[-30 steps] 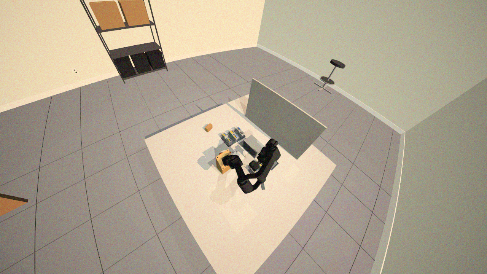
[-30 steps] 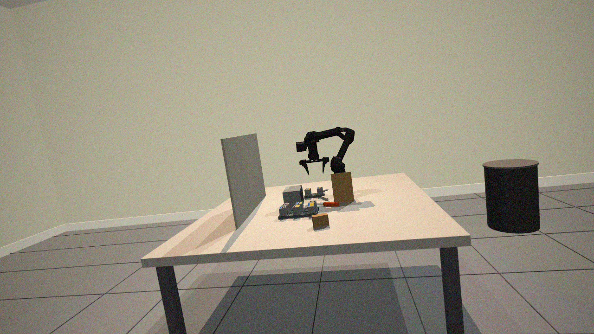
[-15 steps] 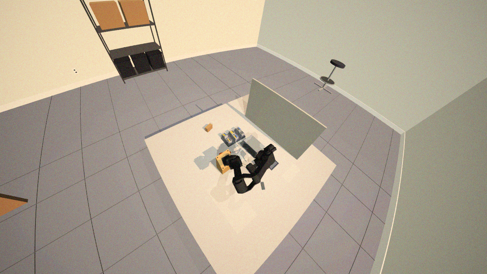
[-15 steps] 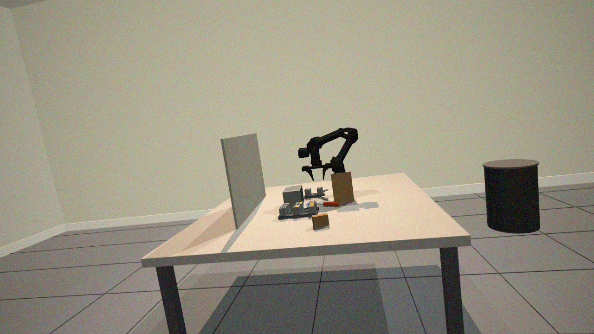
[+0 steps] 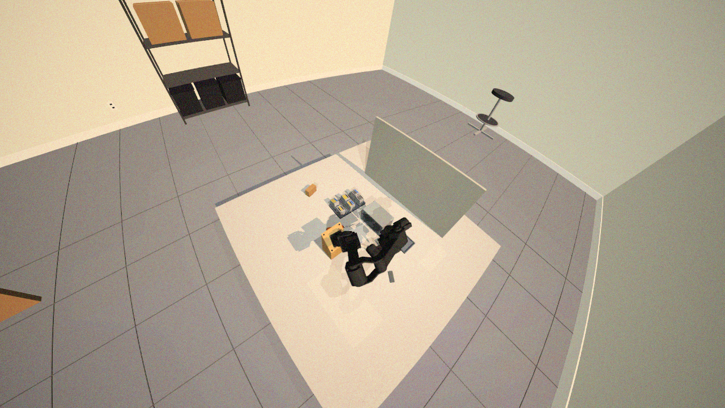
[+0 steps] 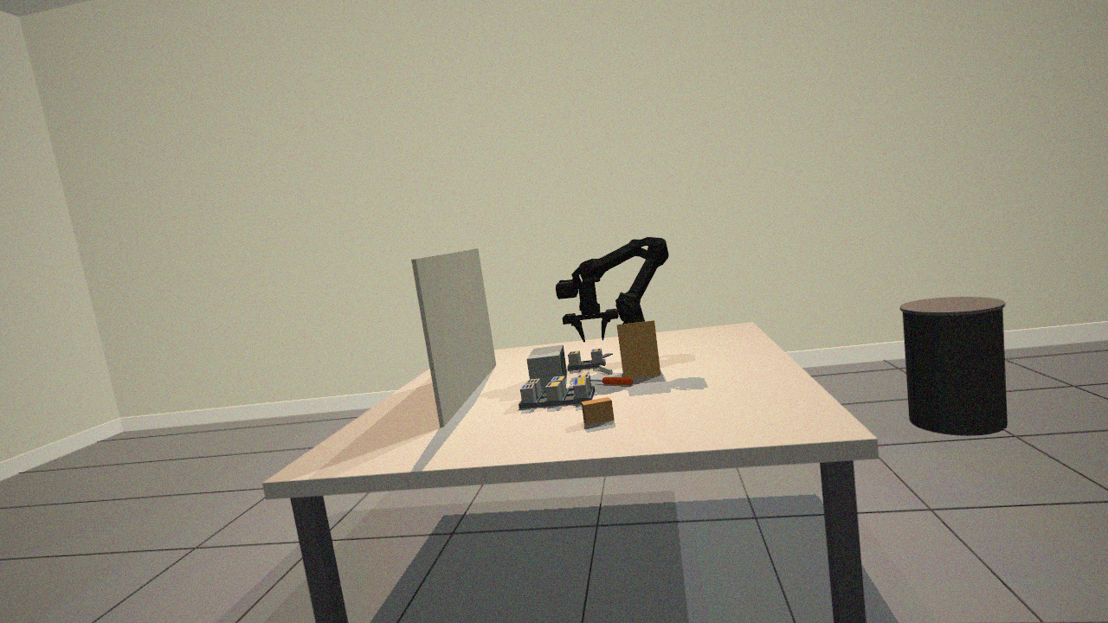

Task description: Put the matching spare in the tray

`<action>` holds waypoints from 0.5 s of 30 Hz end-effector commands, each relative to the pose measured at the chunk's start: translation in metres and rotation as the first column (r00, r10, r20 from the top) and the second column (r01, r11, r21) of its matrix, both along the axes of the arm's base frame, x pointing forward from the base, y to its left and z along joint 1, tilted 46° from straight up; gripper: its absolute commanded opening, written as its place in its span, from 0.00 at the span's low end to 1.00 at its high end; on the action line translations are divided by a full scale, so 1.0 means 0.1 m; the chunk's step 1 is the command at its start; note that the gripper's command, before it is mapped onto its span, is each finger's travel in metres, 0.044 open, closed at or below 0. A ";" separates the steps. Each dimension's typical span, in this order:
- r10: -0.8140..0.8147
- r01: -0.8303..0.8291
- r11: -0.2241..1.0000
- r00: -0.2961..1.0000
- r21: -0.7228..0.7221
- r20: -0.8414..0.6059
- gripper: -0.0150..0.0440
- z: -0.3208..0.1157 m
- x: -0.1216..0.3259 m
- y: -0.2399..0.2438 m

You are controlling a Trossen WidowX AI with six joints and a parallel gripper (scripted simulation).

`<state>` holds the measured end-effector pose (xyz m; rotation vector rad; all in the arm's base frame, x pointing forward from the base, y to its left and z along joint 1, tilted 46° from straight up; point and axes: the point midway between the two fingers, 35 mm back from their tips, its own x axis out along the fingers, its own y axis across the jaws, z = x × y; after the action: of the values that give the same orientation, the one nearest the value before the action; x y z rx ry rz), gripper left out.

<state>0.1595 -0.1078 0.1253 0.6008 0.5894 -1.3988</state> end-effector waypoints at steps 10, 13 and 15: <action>-0.001 0.001 1.000 1.000 0.012 -0.008 0.76 -0.18 0.02 -0.14; -0.001 0.001 1.000 1.000 0.012 -0.007 0.76 -0.21 0.03 -0.17; -0.001 0.001 1.000 1.000 0.012 -0.007 0.76 -0.24 0.03 -0.19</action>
<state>0.1633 -0.1242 0.1072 0.6063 0.5934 -1.3991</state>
